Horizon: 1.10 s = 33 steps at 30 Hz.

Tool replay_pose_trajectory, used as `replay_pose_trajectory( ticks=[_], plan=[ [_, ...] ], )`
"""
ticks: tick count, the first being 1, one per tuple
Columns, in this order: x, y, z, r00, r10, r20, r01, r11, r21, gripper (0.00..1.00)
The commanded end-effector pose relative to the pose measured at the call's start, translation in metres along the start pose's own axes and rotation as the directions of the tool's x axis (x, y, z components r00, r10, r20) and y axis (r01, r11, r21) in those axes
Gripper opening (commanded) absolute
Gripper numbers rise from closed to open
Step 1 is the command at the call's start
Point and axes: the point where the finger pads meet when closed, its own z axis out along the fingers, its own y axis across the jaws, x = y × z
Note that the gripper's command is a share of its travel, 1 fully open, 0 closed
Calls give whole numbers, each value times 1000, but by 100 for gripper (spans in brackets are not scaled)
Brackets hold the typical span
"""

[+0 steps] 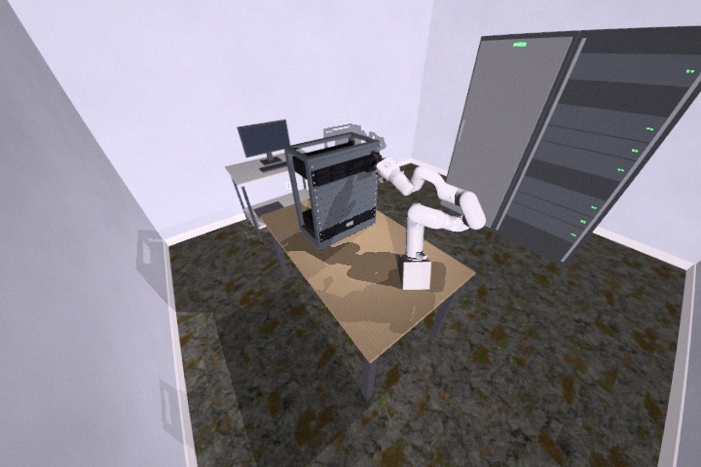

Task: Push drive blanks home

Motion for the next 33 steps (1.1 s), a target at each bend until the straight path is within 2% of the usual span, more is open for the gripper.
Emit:
replay_pose_trajectory(
  ticks=[1,5,8,20,22,33],
  plan=[
    [5,-2,-3,988,-155,5,155,986,-57,0],
    [8,-2,-5,979,-202,2,202,977,-65,0],
    [14,-2,-8,952,-307,-6,305,948,-84,0],
    [32,-3,-18,830,-558,-25,549,823,-150,0],
    [32,-3,-18,830,-558,-25,549,823,-150,0],
    [56,-7,-34,637,-770,-35,742,625,-243,0]
  ],
)
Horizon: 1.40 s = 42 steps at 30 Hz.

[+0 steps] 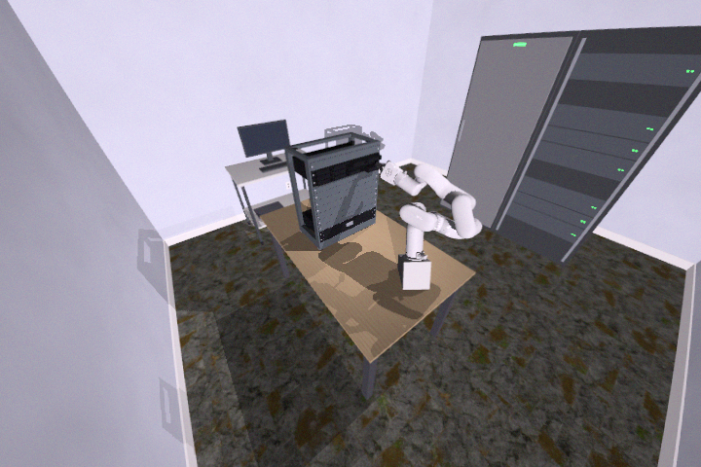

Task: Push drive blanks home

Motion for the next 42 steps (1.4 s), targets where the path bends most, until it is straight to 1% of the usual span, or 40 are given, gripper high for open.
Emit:
replay_pose_trajectory(
  ticks=[1,4,6,13,21,32,42],
  plan=[
    [11,7,-8,988,-150,-23,148,987,-62,0],
    [17,10,-12,977,-210,-34,206,975,-87,0],
    [17,10,-12,977,-210,-34,206,975,-87,0],
    [27,17,-19,946,-319,-51,310,941,-138,0],
    [35,21,-24,916,-397,-60,381,907,-180,0],
    [39,24,-28,897,-437,-64,417,886,-203,0],
    [40,24,-29,893,-445,-65,424,881,-208,0]
  ],
)
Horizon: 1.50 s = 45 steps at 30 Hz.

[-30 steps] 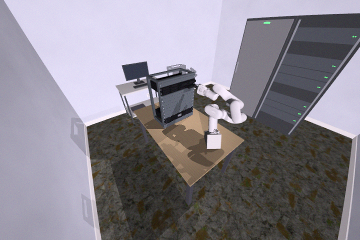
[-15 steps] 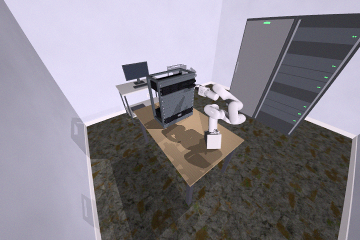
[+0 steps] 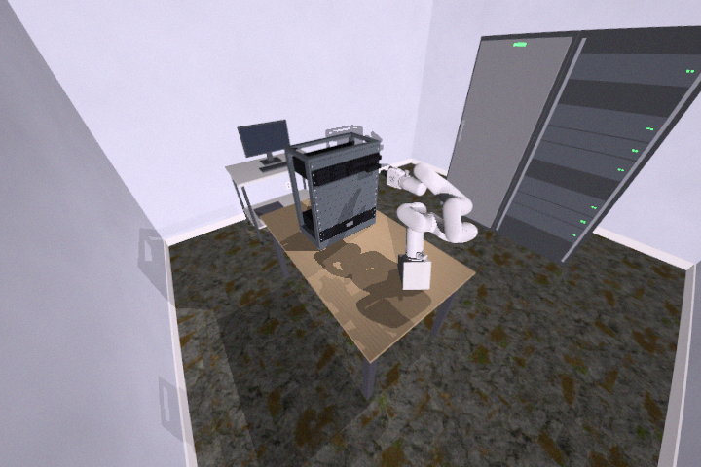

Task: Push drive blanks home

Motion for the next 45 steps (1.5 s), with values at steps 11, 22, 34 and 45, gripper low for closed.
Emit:
replay_pose_trajectory(
  ticks=[11,22,34,45],
  plan=[
    [1,-1,0,1000,-4,-2,4,1000,0,0],
    [-1,-2,0,1000,-4,-2,4,1000,0,0],
    [-1,-2,30,1000,-4,-2,4,1000,0,0],
    [-1,-2,53,1000,-4,-2,4,1000,0,0]
  ],
)
